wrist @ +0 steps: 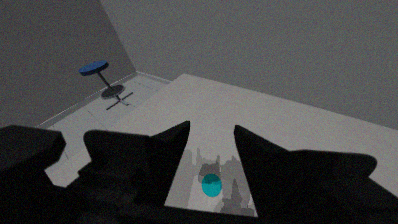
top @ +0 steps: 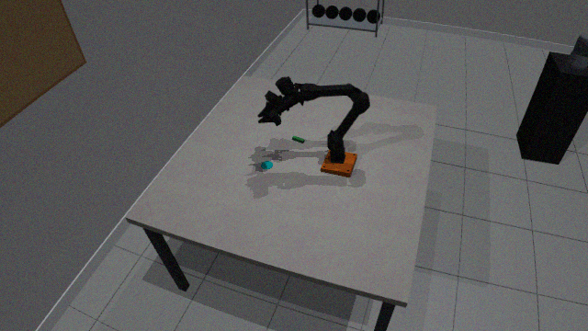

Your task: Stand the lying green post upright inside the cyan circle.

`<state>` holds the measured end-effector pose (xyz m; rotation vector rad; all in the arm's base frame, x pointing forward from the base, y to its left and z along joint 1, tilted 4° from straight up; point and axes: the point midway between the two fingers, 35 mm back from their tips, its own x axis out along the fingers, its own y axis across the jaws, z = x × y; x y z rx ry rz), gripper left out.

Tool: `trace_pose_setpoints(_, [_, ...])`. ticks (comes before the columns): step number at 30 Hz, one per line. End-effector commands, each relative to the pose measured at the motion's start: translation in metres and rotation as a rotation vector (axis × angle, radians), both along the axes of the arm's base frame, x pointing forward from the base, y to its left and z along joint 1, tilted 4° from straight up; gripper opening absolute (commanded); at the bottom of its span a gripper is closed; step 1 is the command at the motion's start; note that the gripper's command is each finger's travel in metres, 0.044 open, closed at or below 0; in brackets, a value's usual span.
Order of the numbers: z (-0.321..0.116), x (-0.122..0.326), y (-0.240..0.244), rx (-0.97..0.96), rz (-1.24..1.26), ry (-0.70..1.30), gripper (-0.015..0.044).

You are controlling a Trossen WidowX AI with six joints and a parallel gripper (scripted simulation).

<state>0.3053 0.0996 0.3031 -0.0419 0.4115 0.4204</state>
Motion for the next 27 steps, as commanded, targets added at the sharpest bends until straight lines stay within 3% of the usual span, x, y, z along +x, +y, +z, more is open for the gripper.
trace_pose_setpoints(1, [-0.018,0.009,-0.022,-0.043,-0.076,0.092,0.0233])
trace_pose_setpoints(13, [-0.076,0.014,-0.104,-0.136,-0.32,0.444,0.0233])
trace_pose_setpoints(27, [-0.126,-0.026,-0.189,-0.158,-0.545,0.886,0.0233])
